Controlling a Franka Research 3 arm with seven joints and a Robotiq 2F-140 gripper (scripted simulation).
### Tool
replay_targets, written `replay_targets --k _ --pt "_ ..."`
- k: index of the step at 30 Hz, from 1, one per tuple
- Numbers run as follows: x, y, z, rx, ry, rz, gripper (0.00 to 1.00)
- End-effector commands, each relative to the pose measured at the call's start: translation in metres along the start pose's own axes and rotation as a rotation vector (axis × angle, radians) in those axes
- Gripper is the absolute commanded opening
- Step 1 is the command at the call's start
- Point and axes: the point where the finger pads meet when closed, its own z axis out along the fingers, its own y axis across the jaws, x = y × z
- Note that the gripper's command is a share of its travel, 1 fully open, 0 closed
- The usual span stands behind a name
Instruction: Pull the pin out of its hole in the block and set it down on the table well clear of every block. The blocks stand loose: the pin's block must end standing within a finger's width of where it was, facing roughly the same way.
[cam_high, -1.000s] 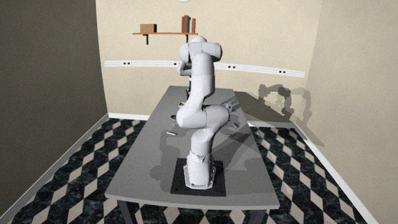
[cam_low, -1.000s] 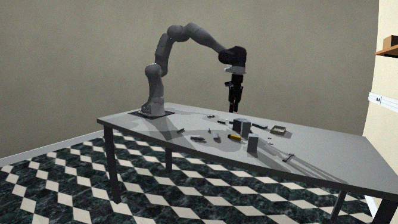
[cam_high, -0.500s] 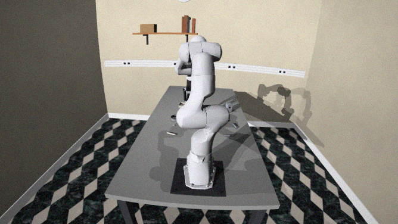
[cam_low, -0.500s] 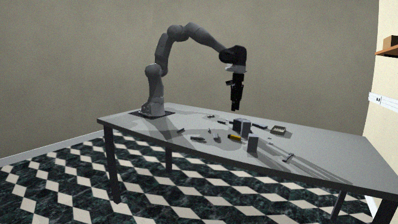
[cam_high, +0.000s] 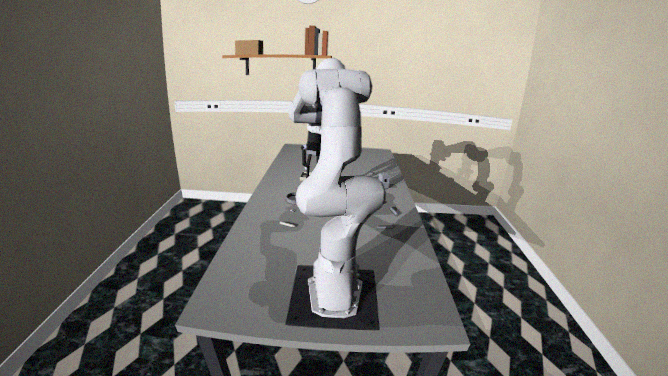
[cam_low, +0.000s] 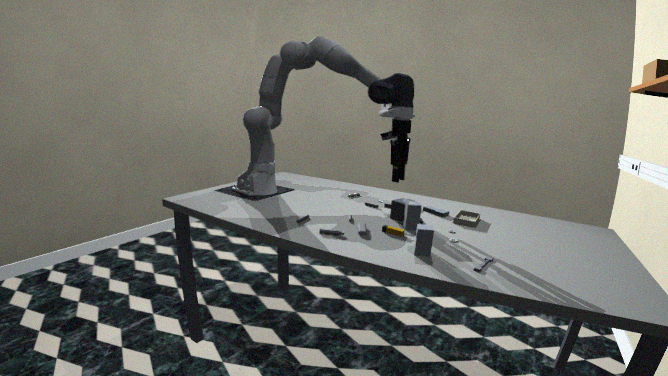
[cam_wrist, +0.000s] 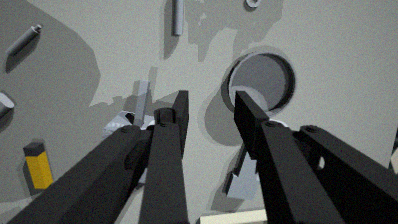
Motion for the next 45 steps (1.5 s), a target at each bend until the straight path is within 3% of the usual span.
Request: replay_targets --k 1,18,19,45 --pt "0.0 0.008 -0.003 -0.008 -0.008 -0.012 0.34" --pt "0.013 0.055 -0.017 -0.015 -0.038 -0.043 0.34" --pt "0.023 0.086 -0.029 -0.021 -0.06 -0.097 0.34" --pt "0.023 0.085 -0.027 -0.02 -0.056 -0.095 0.34"
